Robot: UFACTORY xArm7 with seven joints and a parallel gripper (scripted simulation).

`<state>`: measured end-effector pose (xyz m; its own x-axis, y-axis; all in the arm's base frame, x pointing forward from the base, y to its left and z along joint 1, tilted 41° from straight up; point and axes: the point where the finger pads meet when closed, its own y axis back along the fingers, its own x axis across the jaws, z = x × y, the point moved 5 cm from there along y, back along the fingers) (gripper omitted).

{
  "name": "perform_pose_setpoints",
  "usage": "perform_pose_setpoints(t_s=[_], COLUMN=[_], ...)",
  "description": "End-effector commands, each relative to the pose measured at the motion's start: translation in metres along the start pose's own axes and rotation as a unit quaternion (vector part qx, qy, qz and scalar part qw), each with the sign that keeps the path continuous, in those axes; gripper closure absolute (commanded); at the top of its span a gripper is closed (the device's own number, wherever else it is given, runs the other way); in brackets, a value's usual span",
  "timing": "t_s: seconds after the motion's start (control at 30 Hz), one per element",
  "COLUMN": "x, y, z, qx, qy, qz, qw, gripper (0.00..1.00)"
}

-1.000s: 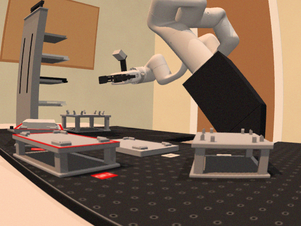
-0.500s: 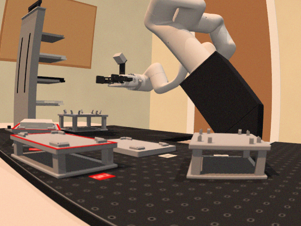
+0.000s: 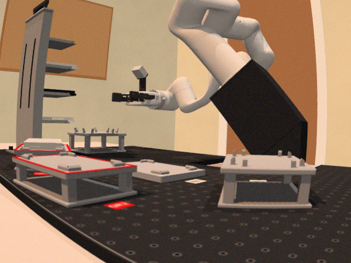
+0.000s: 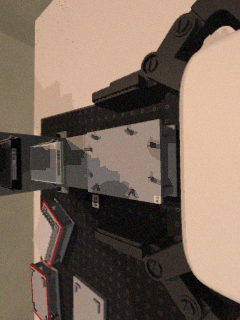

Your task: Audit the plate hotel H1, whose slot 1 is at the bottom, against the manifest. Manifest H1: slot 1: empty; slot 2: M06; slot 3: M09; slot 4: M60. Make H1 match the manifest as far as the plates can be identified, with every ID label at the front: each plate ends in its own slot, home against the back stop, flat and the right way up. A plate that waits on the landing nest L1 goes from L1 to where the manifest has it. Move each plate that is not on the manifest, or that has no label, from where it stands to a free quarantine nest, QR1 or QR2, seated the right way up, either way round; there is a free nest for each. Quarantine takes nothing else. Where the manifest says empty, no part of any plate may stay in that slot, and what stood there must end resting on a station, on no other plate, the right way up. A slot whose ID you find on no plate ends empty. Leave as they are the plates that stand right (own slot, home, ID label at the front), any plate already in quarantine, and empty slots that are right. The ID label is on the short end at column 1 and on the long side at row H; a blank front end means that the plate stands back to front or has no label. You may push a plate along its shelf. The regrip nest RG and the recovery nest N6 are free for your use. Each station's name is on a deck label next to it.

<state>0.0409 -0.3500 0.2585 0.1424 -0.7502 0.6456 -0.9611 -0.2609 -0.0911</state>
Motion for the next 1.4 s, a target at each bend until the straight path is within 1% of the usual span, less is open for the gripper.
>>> perform_pose_setpoints(t_s=[0.0, 0.43, 0.5, 0.87, 1.2, 1.37], x=[0.001, 0.001, 0.001, 0.001, 0.001, 0.001], y=[0.001, 0.001, 0.001, 0.001, 0.001, -0.013], z=[0.004, 0.039, 0.039, 0.068, 0.068, 0.068], qx=[-0.001, -0.001, -0.001, -0.001, -0.001, -0.001], qy=[0.002, 0.002, 0.002, 0.002, 0.002, 0.002], qz=[0.000, 0.000, 0.000, 0.000, 0.000, 0.000], qw=[1.000, 1.000, 1.000, 1.000, 1.000, 1.000], gripper=[0.00, 0.00, 0.00, 0.00, 0.00, 0.00])
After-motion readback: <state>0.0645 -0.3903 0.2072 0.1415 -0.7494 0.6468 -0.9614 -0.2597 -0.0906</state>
